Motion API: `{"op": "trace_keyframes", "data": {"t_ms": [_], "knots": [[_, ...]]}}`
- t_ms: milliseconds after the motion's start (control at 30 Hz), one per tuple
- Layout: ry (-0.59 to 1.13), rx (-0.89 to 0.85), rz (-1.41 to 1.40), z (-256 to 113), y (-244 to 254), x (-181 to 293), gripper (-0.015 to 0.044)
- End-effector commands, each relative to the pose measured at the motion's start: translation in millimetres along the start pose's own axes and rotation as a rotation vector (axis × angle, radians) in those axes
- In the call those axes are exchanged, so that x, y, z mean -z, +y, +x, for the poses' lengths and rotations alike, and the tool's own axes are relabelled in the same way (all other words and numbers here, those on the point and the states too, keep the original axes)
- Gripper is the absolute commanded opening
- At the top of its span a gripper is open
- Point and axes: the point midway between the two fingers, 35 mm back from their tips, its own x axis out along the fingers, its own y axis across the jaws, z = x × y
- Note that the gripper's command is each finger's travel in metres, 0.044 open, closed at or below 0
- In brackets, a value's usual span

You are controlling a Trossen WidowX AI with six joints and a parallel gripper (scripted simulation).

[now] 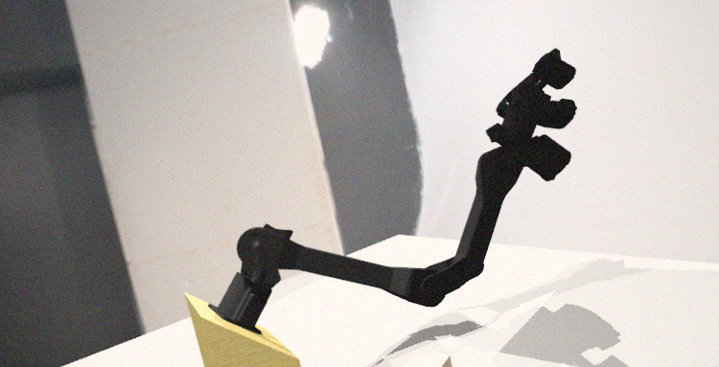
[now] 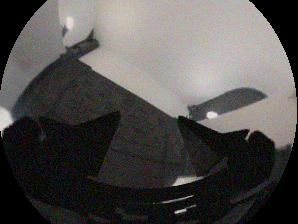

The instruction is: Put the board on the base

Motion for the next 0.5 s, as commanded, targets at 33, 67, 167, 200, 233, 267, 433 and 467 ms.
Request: {"op": "trace_keyframes", "data": {"t_ms": [33, 67, 167, 200, 233, 267, 433, 467], "knots": [[0.013, -0.005, 0.003, 1.3, 0.1, 5.0, 0.044], [0.028, -0.011, 0.006, 2.8, 0.4, 11.3, 0.044], [0.113, -0.046, 0.027, 9.6, 2.6, 45.3, 0.044], [0.151, -0.062, 0.036, 11.7, 4.2, 60.4, 0.044], [0.188, -0.079, 0.046, 13.4, 6.1, 75.4, 0.044], [0.225, -0.096, 0.057, 14.5, 8.4, 90.3, 0.044], [0.365, -0.167, 0.098, 14.4, 19.8, 145.7, 0.044], [0.381, -0.177, 0.102, 14.3, 21.3, 152.2, 0.044]]}}
